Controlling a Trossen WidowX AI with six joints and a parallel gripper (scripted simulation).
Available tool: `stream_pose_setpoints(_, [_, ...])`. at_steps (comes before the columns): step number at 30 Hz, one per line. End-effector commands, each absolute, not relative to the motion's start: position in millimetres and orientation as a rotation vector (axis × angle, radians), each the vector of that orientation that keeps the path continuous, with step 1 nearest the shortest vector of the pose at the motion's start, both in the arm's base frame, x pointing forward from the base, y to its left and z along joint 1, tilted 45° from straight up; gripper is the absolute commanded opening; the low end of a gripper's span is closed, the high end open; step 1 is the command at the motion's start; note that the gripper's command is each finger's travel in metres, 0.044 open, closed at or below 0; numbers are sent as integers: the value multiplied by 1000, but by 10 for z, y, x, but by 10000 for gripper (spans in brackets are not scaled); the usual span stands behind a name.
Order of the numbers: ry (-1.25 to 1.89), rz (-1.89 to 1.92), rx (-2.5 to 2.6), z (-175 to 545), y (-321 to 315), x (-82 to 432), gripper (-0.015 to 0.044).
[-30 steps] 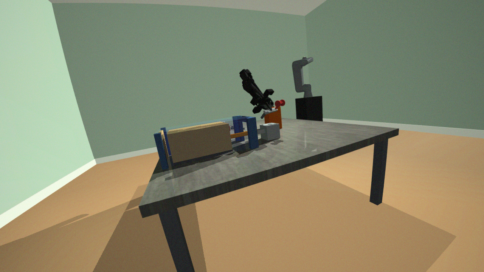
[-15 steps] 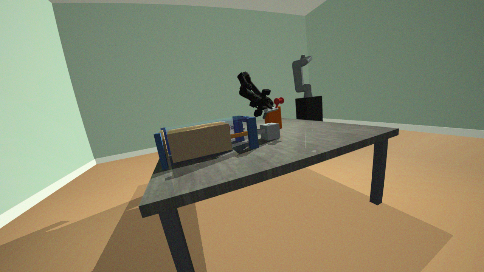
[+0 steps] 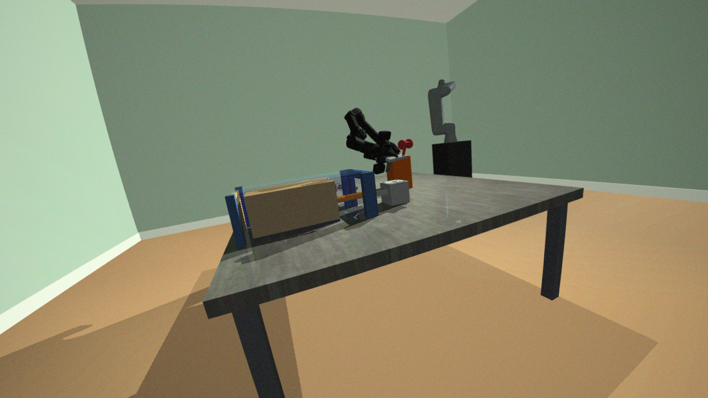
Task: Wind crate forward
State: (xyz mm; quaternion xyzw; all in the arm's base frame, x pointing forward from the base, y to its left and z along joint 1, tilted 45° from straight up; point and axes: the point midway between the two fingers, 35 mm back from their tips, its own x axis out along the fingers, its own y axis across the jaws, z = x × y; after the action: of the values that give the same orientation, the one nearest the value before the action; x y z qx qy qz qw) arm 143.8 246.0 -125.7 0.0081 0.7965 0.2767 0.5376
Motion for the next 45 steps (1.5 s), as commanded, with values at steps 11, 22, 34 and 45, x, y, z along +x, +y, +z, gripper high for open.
stream_pose_setpoints(11, [1923, 820, 242, -1263, 2445, 1409, 0])
stream_pose_setpoints(22, [1926, 863, 307, -1264, 2443, 1409, 0])
stream_pose_setpoints(34, [1928, 842, 295, -1159, 2139, 1282, 0])
stream_pose_setpoints(45, [1926, 882, 315, -1149, 1962, 1180, 0])
